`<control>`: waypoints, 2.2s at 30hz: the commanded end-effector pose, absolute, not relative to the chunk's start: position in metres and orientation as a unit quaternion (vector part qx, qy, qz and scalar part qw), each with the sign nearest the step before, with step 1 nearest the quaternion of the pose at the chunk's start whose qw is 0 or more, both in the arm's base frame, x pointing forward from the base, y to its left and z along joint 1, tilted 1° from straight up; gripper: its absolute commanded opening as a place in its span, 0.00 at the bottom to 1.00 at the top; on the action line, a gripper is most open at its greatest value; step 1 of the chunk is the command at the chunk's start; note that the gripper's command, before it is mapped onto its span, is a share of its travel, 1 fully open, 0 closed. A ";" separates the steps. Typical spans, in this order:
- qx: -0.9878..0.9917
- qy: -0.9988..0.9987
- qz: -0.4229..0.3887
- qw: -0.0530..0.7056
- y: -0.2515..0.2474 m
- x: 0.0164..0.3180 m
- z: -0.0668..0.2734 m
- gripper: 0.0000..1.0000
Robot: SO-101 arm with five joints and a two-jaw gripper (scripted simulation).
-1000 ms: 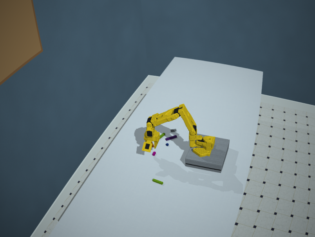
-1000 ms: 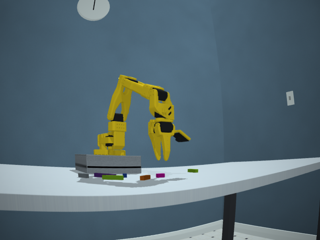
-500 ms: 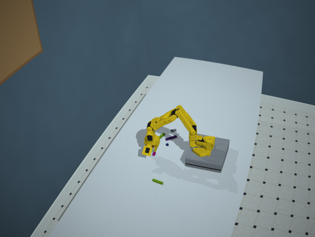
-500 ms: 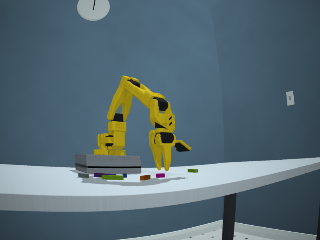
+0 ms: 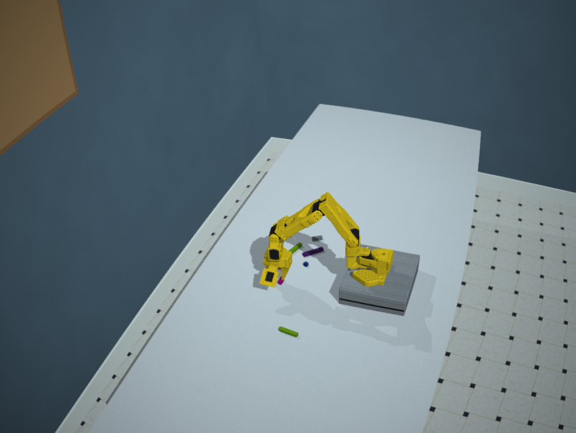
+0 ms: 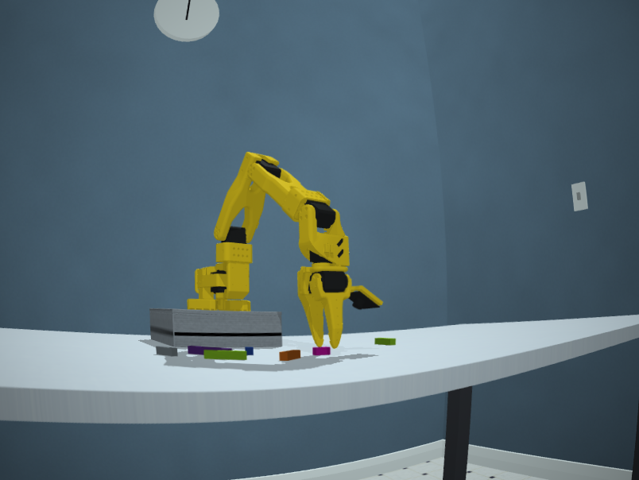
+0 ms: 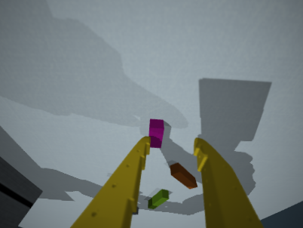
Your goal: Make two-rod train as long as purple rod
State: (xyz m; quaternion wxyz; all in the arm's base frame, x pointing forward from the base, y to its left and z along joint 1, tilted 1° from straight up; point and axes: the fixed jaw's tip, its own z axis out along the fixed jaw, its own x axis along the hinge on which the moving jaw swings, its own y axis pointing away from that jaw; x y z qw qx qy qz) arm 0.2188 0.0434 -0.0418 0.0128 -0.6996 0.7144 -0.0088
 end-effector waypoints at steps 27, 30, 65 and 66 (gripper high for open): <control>-0.695 0.719 0.009 -0.014 0.039 0.205 -0.058 0.18; -0.695 0.719 0.009 -0.014 0.039 0.205 -0.058 0.17; -0.695 0.719 0.009 -0.014 0.039 0.205 -0.058 0.00; -0.695 0.719 0.009 -0.014 0.039 0.205 -0.058 0.00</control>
